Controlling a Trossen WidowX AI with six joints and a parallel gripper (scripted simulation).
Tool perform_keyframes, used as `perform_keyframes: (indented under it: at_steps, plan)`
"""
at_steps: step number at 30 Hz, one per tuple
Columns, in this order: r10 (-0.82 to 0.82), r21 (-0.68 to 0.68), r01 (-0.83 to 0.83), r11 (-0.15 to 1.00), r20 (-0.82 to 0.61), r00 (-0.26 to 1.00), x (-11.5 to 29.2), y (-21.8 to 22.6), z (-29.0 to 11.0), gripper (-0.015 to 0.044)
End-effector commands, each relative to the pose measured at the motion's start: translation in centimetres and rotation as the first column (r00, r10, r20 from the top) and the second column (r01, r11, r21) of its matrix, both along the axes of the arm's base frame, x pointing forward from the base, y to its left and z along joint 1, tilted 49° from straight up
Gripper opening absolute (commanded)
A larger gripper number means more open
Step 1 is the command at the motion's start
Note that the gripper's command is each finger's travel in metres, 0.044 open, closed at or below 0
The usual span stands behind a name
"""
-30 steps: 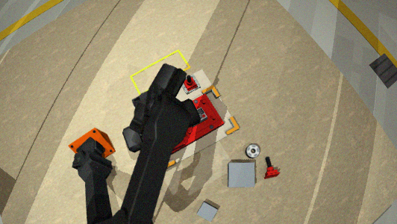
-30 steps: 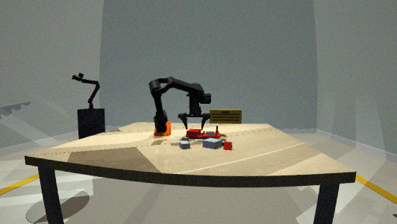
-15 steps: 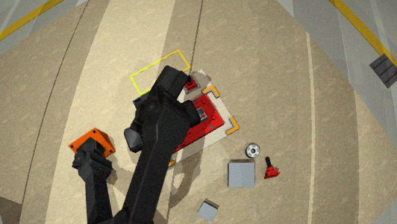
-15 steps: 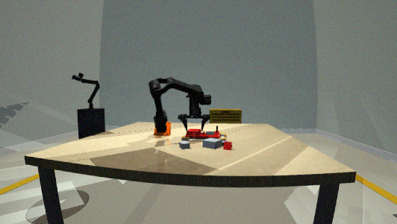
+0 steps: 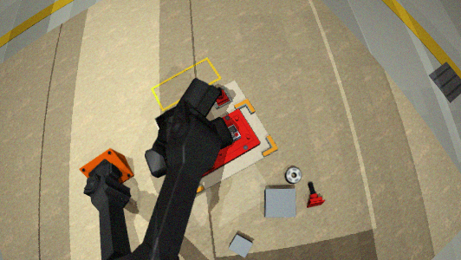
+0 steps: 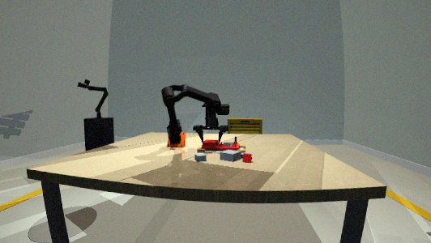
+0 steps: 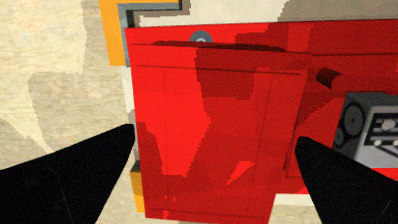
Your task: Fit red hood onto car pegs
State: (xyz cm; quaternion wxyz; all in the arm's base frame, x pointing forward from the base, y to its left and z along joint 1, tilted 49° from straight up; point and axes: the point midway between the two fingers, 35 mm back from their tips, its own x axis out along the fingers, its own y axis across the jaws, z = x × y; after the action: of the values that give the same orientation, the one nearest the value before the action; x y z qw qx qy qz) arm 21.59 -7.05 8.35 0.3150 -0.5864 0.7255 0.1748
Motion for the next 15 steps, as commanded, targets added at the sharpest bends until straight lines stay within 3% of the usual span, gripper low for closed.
perform_keyframes:
  at_steps: [1, 11, 15]
  plan:
    - [0.0, 0.0, 0.0, 1.0, 0.001, 1.0, 0.02, 0.01, 0.02, 0.0361]
    - [0.0, 0.0, 0.0, 1.0, 0.001, 1.0, 0.02, 0.01, 0.02, 0.0295]
    - [0.001, 0.0, -0.001, 1.0, -0.002, 1.0, -0.02, 0.11, 0.07, 0.019]
